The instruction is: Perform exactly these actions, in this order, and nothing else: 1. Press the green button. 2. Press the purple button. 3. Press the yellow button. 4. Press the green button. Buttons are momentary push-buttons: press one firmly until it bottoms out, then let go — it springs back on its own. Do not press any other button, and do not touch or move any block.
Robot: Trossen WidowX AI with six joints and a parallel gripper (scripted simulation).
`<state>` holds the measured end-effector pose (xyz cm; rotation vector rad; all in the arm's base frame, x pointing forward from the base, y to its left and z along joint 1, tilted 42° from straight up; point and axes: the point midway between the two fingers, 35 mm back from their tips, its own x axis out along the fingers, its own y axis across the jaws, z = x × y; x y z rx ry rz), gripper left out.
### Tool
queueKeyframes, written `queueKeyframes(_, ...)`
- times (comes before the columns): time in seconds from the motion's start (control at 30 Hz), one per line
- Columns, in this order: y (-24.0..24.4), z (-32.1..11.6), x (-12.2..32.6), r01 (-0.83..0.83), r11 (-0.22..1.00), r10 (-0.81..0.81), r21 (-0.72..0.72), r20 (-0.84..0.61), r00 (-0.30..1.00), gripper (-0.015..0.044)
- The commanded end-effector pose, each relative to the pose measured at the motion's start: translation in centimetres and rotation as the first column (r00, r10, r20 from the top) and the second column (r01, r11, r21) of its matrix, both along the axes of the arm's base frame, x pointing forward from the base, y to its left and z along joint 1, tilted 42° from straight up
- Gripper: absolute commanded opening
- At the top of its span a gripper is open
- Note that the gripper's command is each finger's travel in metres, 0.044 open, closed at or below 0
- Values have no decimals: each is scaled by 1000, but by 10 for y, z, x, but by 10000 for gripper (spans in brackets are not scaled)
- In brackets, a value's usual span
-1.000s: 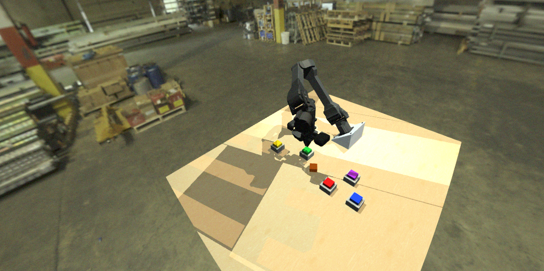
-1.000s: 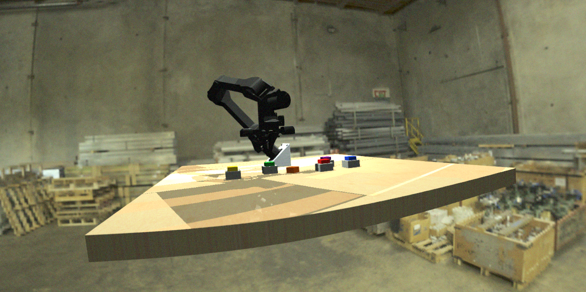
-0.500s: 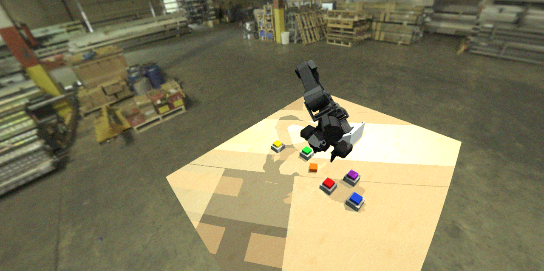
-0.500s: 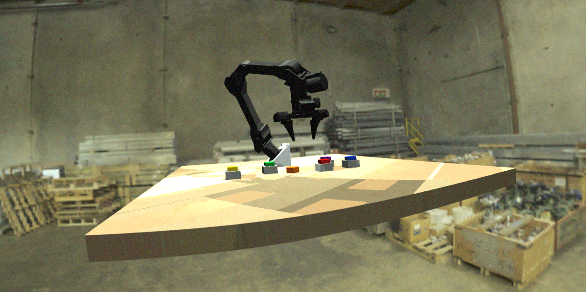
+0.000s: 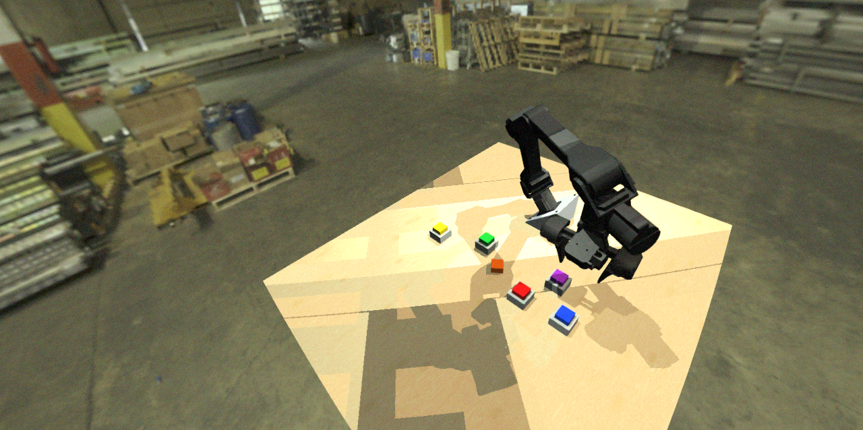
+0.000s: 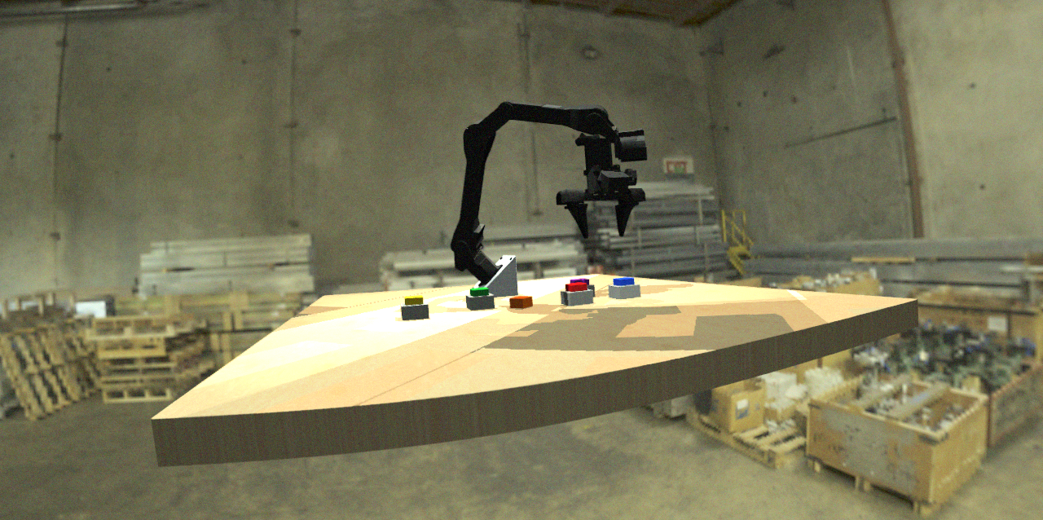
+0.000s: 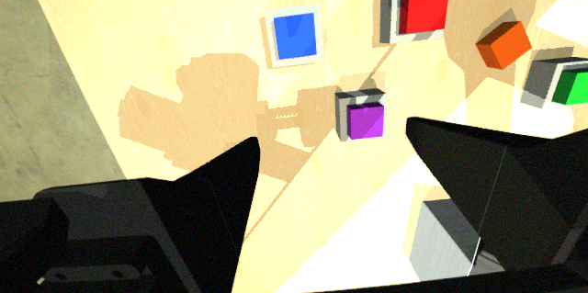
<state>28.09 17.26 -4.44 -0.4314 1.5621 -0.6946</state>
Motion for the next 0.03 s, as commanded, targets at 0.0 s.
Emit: queueKeyframes(0.0, 5, -3, 2, 18, 1000, -18, 7, 8, 1000, 400)
